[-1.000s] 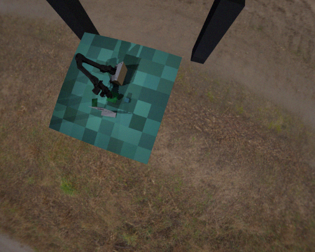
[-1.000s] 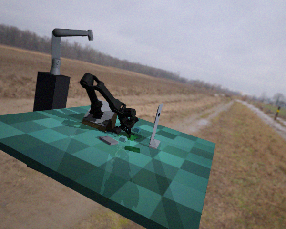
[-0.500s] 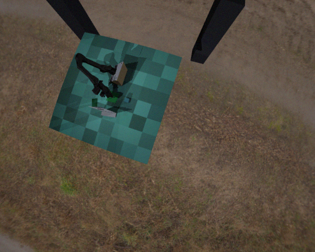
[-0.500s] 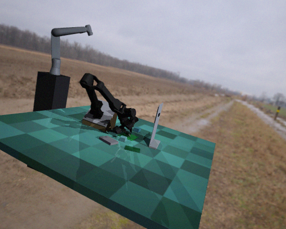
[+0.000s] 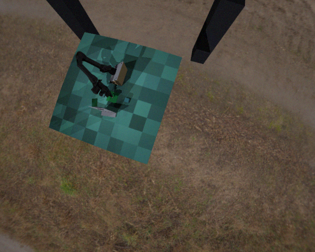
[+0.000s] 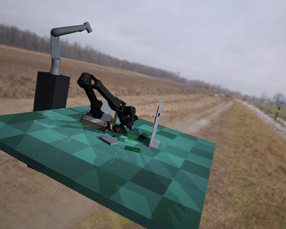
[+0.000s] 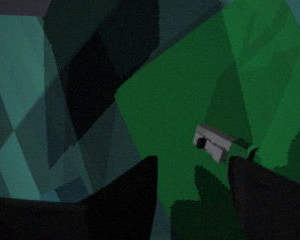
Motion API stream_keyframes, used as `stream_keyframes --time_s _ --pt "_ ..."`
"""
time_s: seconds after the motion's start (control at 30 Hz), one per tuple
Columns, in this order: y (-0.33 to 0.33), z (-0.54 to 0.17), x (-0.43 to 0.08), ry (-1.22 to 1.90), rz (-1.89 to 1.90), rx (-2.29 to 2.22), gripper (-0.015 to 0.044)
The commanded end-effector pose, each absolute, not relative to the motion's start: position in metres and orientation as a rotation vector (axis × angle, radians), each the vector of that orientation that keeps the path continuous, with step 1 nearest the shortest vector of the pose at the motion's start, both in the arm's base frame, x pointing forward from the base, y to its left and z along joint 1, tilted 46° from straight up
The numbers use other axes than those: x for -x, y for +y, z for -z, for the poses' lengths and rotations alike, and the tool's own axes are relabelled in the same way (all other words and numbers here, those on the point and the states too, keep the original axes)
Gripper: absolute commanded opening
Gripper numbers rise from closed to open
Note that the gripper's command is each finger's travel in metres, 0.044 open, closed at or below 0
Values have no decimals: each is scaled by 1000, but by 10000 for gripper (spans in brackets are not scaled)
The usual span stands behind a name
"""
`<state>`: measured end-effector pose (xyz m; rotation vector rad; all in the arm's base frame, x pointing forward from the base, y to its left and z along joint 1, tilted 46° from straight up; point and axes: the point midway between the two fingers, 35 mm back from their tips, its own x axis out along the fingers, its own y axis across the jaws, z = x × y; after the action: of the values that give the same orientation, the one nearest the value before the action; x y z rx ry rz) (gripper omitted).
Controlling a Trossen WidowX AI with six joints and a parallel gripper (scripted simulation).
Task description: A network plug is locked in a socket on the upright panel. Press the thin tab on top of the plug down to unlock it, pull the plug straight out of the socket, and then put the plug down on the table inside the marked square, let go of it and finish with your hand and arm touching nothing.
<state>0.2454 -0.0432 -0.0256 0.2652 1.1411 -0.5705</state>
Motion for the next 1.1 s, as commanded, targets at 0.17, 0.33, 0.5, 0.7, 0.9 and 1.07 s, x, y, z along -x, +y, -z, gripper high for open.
stream_keyframes --time_s 0.17,0.33,0.5,0.7,0.9,1.07 --pt "-41 17 -242 1140 578 -267 156" --pt "-38 14 -242 1141 577 -267 156" --pt "-33 9 -244 1142 577 -268 156" --pt "-27 3 -246 1143 576 -269 156" --pt "-20 -3 -247 1144 576 -270 156" --pt "-15 -9 -248 1145 575 -271 156"
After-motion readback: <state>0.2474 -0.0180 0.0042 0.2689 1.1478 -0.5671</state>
